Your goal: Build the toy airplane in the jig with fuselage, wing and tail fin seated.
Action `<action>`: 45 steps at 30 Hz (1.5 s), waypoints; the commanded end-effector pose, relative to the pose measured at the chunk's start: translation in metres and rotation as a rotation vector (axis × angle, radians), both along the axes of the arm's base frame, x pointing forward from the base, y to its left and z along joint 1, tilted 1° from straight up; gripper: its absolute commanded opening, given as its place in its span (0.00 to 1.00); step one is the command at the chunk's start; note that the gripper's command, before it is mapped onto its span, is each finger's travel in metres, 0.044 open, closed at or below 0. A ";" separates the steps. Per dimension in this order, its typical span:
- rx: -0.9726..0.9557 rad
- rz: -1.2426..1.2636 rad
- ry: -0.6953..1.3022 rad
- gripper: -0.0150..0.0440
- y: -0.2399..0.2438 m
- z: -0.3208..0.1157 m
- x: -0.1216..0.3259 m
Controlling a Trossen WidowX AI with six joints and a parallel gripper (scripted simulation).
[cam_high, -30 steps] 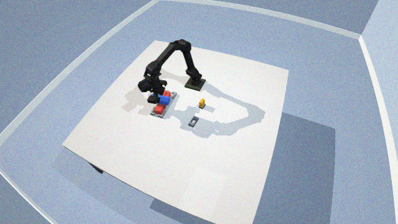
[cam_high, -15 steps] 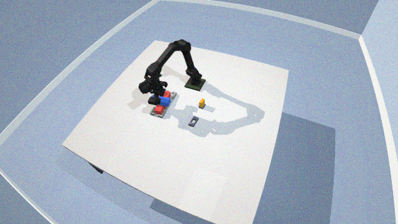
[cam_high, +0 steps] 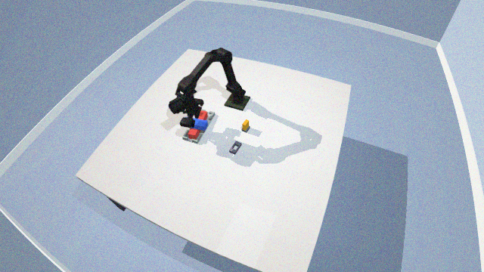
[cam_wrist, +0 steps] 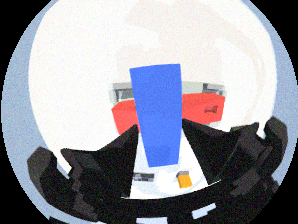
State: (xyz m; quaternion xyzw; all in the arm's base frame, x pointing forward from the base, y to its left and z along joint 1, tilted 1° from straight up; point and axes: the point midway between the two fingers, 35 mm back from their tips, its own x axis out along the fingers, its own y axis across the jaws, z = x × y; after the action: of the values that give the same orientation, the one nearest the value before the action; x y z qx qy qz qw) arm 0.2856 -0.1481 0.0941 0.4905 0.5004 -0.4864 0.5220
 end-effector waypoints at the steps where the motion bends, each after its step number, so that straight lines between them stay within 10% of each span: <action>1: 0.000 0.000 0.000 0.84 0.000 0.000 0.000; 5: 0.000 0.000 0.000 1.00 0.000 0.000 0.000; 24: -0.003 0.012 0.004 1.00 0.001 0.085 0.000; 38: -0.032 1.246 0.026 1.00 0.001 0.085 0.001; 45: -0.034 1.306 0.027 1.00 0.001 0.085 0.001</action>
State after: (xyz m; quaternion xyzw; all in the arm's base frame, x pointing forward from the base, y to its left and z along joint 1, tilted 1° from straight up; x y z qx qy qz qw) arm 0.2867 -0.1462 0.1780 0.0944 0.6916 -0.1030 0.7087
